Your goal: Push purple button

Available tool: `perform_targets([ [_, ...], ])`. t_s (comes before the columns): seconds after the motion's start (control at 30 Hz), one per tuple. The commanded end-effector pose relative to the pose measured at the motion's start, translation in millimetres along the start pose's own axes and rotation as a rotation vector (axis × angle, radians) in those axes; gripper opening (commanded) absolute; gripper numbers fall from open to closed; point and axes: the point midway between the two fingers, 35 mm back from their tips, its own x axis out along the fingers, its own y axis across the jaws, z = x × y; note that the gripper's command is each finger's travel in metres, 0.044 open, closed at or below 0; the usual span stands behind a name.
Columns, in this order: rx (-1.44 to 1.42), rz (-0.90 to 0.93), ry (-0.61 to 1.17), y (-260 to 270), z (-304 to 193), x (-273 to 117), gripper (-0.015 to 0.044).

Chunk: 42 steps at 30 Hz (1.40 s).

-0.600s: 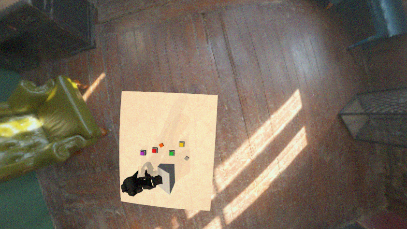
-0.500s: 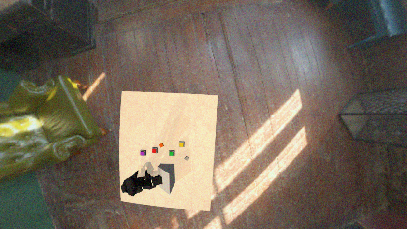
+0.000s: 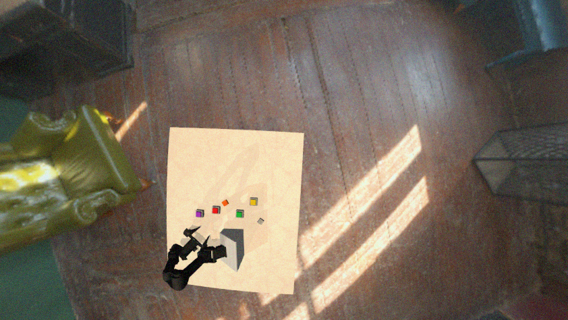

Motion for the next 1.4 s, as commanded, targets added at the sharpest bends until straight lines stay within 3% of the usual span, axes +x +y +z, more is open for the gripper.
perform_targets([
  [0.0,0.241,0.143,0.014,-4.5,-10.1,1.8,0.04],
  [0.53,1.39,0.624,-0.015,-42.5,-57.0,-5.0,0.04],
  [0.93,2.304,0.824,-0.268,-97.7,-130.6,-27.7,0.04],
  [1.2,2.354,0.83,-0.292,-100.5,-136.7,-29.7,0.04],
  [1.37,2.353,0.828,-0.29,-101.4,-110.3,5.4,0.0269],
])
